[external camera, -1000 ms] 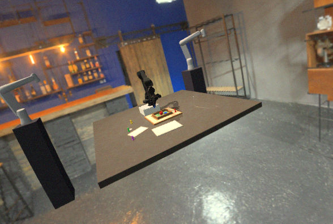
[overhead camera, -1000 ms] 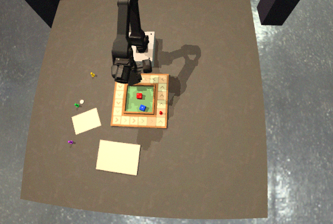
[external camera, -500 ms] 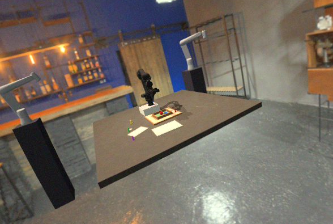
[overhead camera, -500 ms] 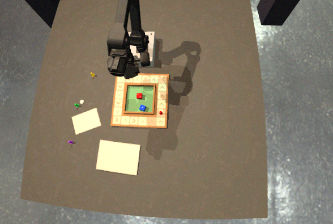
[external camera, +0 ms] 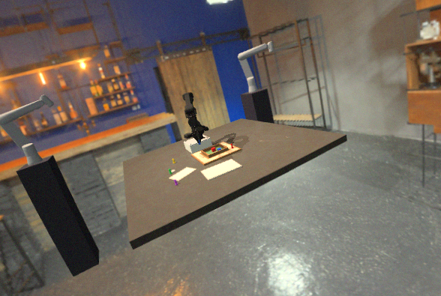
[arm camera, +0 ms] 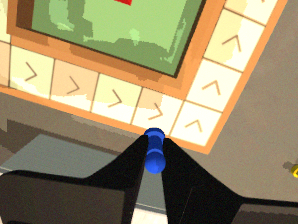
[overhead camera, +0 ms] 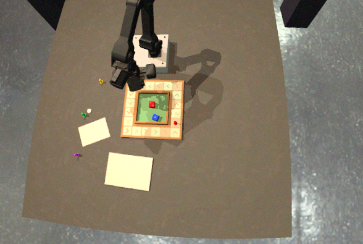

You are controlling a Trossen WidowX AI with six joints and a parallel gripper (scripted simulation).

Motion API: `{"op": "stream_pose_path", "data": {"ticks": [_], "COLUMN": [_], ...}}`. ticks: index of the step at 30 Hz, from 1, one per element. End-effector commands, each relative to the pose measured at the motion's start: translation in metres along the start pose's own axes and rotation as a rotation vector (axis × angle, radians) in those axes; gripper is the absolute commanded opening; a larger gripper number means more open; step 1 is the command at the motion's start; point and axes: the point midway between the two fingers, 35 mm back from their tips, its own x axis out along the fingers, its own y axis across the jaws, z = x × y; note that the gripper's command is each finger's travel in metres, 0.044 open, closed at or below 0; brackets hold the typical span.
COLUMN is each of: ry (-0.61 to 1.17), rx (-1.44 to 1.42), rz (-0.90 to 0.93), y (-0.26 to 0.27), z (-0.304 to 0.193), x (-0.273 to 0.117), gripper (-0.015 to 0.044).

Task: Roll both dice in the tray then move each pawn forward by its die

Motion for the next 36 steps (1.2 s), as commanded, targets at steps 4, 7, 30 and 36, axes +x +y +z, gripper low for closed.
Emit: {"op": "stream_pose_path", "data": {"ticks": [4,7,30,36], "ry": [0.010,0.010,0.010,0.001], "rx": [-0.008,-0.008,-0.008,-0.001], "rz": [0.002,0.002,0.002,-0.001], "y": [-0.005,-0.005,-0.005,-0.006], "z": [-0.006,-0.006,-0.007,-0.004], "x": [0.014,0.021,0.064,0.060], "gripper": [0.0000,0.0000,0.0000,0.0131]}}
